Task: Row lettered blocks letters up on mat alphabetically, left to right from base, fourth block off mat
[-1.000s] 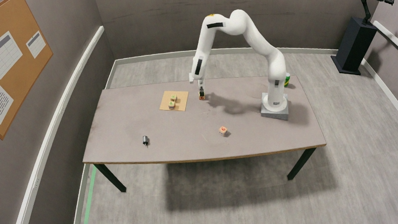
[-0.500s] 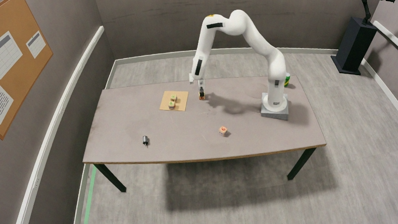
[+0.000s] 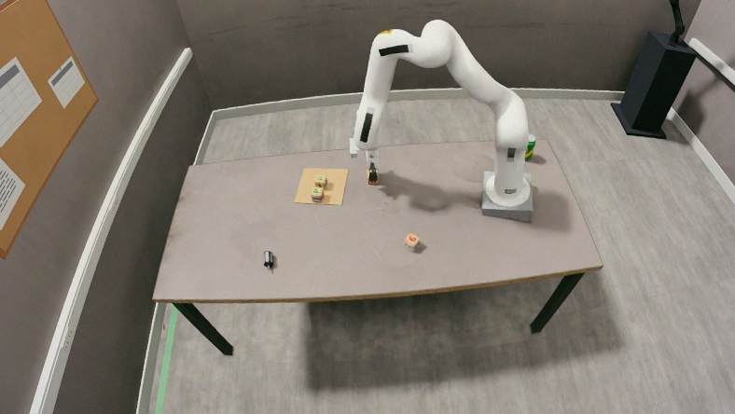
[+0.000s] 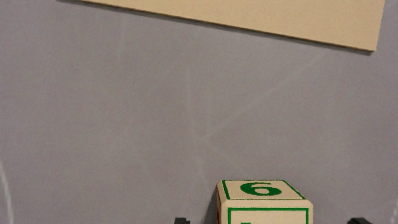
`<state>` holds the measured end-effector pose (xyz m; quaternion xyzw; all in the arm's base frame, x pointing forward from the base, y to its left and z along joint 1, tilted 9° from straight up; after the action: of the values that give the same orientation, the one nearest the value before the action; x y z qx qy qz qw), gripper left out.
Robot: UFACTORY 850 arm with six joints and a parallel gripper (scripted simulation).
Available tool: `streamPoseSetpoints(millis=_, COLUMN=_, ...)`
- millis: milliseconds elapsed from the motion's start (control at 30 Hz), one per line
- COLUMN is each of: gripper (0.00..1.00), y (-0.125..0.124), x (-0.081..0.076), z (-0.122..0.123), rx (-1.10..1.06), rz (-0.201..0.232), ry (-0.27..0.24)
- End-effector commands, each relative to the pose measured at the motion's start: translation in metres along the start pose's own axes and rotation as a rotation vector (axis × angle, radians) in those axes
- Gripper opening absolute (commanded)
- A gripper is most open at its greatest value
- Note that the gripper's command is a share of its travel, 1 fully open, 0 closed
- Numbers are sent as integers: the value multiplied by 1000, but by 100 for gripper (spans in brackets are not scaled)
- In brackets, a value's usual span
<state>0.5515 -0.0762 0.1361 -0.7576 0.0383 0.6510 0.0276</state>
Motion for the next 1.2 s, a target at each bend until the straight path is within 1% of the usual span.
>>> streamPoseSetpoints(millis=0, gripper=87, y=0, x=8, z=-1, rx=0, rz=0, ry=2)
streamPoseSetpoints(millis=233, gripper=87, y=0, x=28, z=-1, rx=0, rz=0, ry=2)
streamPoseSetpoints(millis=400, gripper=87, y=0, x=36, z=-1, rx=0, rz=0, ry=2)
streamPoseSetpoints(millis=1167, gripper=87, y=0, x=37, z=-1, rx=0, rz=0, ry=2)
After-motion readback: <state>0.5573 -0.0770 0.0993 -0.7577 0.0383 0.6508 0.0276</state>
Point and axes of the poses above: the point where the finger pads meet when closed, its own x axis out along the fingers, its own y axis across the jaws, z = x × y, the point moved 5 cm from there along -x, back along the fingers, and after that the axes turned 14 degrees about x, right-handed, at the moved point
